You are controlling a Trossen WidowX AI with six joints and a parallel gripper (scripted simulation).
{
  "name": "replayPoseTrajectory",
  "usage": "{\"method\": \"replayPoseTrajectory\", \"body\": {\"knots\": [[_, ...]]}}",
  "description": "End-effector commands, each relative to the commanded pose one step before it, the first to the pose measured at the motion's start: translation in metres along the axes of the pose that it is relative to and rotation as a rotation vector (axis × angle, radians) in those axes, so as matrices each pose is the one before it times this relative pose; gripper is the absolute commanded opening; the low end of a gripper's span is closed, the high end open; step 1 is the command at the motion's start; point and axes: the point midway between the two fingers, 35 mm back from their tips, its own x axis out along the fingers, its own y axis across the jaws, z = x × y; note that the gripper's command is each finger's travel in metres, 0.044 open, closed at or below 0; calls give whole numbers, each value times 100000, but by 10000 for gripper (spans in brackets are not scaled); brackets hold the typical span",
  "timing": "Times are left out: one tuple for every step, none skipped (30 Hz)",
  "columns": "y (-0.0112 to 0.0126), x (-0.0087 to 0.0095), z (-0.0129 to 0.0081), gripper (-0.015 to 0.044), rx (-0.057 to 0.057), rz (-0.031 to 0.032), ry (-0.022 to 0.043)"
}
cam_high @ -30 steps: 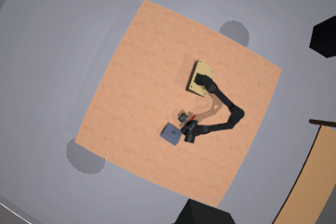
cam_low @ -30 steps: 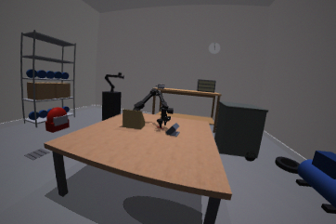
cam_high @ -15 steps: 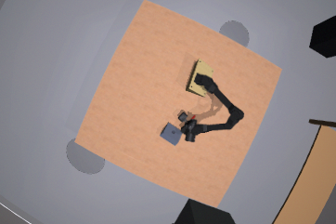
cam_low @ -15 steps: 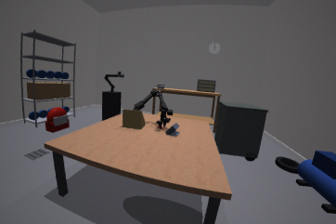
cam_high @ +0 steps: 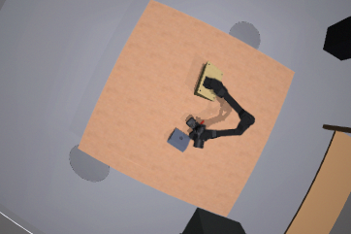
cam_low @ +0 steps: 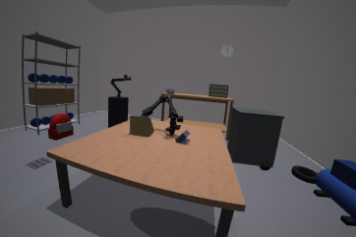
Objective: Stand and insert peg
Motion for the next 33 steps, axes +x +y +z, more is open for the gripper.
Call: {"method": "replayPoseTrajectory", "body": {"knots": [[32, 66, -78, 110, 276, 206, 311], [0, 0, 0, 103, 0, 0, 0], [0, 0, 0, 97, 0, 0, 0], [0, 0, 0, 90, 0, 0, 0], [0, 0, 0, 83, 0, 0, 0], [0, 0, 0, 77, 0, 0, 0], [0, 0, 0, 70, 0, 0, 0], [0, 0, 0, 63, 0, 0, 0], [0, 0, 0, 57, 0, 0, 0], [0, 0, 0, 50, 0, 0, 0], [0, 0, 0, 49, 0, 0, 0], [0, 0, 0, 49, 0, 0, 0], [0, 0, 0, 49, 0, 0, 0], [-4, -15, 6, 49, -33, -25, -146], [-5, -28, 1, 49, -38, -31, -315], [-6, -40, -5, 49, -39, -35, -500], [-6, -51, -12, 49, -35, -35, -672], [-5, -59, -19, 49, -28, -31, -807], [-5, -64, -24, 49, -20, -26, -894], [-4, -66, -27, 49, -12, -20, -935], [-3, -65, -29, 49, -6, -14, -941], [-3, -64, -30, 49, -1, -10, -926], [-3, -89, -43, 49, 4, -7, -1294], [-2, -85, -43, 49, 9, 0, -1243], [-2, -71, -36, 49, 10, 2, -1030], [-1, -62, -32, 49, 9, 1, -906], [-1, -59, -31, 49, 8, -1, -861], [-1, -58, -31, 49, 8, -1, -854], [-1, -58, -31, 49, 8, -2, -859], [-1, -58, -31, 49, 8, -2, -864], [-1, -59, -31, 49, 8, -2, -866], [-1, -59, -32, 49, 9, -2, -866], [-1, -59, -32, 49, 9, -2, -866]]}}
